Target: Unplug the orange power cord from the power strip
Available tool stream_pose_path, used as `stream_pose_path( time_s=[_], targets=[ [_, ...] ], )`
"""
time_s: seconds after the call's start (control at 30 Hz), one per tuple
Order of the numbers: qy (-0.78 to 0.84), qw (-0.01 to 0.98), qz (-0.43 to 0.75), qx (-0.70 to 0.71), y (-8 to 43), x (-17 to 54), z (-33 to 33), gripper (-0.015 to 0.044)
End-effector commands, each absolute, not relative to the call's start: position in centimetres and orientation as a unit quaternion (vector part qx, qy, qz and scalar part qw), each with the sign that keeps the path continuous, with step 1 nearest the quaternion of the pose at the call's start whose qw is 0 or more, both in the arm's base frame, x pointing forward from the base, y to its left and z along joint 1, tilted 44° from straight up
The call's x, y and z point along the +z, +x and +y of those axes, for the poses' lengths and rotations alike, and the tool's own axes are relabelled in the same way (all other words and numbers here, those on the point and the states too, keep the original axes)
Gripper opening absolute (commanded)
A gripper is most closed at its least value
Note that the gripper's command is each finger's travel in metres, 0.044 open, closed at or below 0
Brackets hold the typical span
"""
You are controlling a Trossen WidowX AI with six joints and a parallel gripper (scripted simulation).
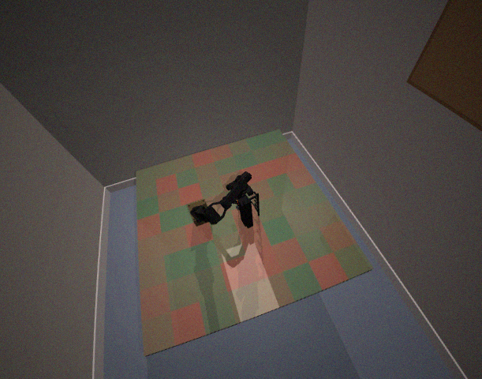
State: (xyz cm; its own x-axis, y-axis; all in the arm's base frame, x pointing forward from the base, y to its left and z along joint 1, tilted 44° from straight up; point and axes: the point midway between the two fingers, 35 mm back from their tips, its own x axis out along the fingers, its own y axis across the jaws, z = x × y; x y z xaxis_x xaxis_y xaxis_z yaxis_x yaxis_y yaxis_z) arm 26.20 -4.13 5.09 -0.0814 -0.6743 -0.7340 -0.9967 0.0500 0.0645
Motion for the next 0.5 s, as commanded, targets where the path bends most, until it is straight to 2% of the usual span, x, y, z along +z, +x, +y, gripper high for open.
stream_pose_path(
  time_s=[0.0,0.47],
  targets=[
    [-0.621,0.271,0.672,0.297,26.2,5.1,-4.1,0.0000],
    [-0.622,0.272,0.671,0.298,26.4,3.8,-2.6,0.0000]
  ],
)
